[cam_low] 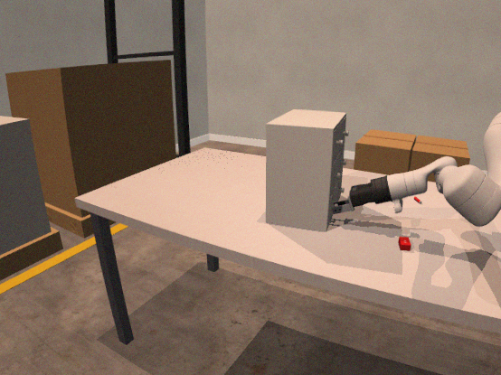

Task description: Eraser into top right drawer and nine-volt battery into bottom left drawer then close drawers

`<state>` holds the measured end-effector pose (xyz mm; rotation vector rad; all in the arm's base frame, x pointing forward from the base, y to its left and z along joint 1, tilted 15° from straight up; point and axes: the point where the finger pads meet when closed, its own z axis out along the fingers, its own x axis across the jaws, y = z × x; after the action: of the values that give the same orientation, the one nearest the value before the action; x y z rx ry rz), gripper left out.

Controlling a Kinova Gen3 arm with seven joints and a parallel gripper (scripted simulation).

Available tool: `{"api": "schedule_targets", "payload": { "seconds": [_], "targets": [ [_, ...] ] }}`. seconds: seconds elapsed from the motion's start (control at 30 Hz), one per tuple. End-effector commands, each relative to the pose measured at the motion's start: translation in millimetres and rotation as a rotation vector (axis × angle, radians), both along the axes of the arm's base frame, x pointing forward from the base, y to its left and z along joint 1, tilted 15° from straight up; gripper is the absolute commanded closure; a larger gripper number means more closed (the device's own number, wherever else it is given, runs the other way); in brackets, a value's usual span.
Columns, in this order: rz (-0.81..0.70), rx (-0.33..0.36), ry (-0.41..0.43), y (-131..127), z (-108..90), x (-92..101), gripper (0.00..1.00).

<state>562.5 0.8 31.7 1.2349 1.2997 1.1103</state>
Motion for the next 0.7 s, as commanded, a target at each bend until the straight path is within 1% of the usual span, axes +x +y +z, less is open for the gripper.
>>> {"api": "schedule_targets", "payload": {
  "seconds": [0.0,0.33,0.37,0.67],
  "targets": [
    [-0.004,-0.002,0.0,-0.9,0.6,2.1,0.33],
    [-0.004,-0.002,0.0,-0.9,0.6,2.1,0.33],
    [-0.004,-0.002,0.0,-0.9,0.6,2.1,0.63],
    [-0.004,-0.002,0.0,-0.9,0.6,2.1,0.63]
  ]
}}
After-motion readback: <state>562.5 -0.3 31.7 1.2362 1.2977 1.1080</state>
